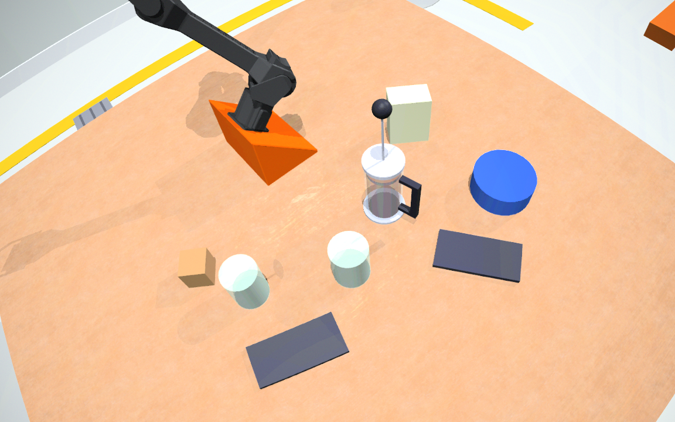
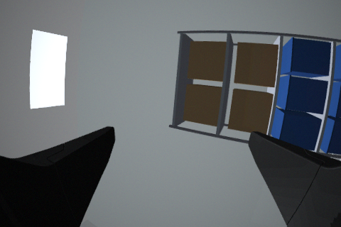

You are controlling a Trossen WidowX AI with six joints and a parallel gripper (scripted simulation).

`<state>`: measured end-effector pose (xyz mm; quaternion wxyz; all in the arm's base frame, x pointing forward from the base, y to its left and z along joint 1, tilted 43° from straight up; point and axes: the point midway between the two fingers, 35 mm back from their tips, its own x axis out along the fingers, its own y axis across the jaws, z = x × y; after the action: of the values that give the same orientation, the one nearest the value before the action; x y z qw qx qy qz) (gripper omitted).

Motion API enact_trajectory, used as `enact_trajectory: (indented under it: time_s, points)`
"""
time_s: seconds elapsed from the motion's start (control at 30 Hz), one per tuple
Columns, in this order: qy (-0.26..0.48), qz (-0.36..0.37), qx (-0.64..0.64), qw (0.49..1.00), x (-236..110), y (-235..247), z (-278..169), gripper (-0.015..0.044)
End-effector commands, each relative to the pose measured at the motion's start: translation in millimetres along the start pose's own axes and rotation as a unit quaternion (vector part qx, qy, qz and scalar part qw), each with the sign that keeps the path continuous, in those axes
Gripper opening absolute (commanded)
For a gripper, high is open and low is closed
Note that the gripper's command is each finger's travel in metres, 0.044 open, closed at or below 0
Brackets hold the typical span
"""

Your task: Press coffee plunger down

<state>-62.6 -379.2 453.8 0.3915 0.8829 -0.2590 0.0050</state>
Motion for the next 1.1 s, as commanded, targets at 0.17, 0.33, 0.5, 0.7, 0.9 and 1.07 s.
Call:
enact_trajectory:
  time_s: [0.17,0.33,0.5,0.7,0.9,1.07]
  points:
    - [0.037,0.054,-0.261,0.963,-30,-6,-116,0.0440]
    - [0.062,0.068,-0.423,0.901,-40,-34,-183,0.0440]
    - [0.083,0.060,-0.561,0.822,-40,-76,-231,0.0440]
    - [0.128,0.020,-0.737,0.663,-28,-157,-289,0.0440]
    - [0.189,-0.059,-0.854,0.481,1,-245,-305,0.0440]
    - [0.205,-0.101,-0.883,0.410,17,-277,-298,0.0440]
